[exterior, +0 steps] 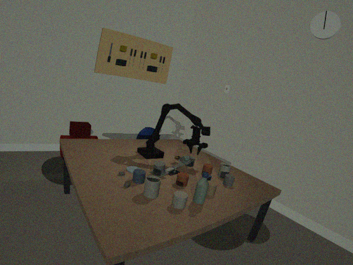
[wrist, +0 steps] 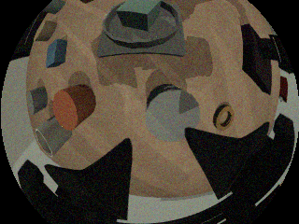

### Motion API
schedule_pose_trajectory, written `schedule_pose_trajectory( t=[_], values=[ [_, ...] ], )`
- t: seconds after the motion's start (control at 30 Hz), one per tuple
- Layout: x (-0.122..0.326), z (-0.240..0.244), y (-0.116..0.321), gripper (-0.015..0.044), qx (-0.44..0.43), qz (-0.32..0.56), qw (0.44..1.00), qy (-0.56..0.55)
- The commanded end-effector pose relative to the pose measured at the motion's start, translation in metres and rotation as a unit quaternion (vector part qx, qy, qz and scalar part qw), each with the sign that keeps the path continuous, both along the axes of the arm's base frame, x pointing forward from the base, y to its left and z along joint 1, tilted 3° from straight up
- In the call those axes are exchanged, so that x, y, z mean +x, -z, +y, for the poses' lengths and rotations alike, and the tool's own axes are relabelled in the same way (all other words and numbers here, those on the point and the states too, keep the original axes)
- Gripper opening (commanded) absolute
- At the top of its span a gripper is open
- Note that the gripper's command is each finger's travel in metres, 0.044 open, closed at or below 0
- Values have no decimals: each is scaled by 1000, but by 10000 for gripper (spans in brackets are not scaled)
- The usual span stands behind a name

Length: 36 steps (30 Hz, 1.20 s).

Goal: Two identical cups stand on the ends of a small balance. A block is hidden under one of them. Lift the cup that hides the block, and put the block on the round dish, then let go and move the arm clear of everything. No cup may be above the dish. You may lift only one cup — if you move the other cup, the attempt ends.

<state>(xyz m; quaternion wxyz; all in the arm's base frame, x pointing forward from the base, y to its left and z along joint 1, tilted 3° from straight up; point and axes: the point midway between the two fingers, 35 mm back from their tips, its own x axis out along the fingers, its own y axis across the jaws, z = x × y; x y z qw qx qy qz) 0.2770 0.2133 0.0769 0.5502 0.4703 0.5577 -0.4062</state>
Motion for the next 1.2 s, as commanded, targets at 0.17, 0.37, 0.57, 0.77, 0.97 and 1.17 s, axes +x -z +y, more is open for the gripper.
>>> schedule_pose_trajectory(
  t=[0.17,0.37,0.57,0.77,0.97,1.17],
  values=[
    [7,-13,-6,260,-11,-13,988,-151],
    [9,-21,-9,260,-19,-17,967,-252],
    [15,-30,-15,260,-22,-31,938,-345],
    [20,-40,-19,260,-28,-40,900,-434],
    [23,-48,-21,260,-36,-40,850,-524],
    [25,-57,-24,260,-43,-40,792,-608]
  ],
)
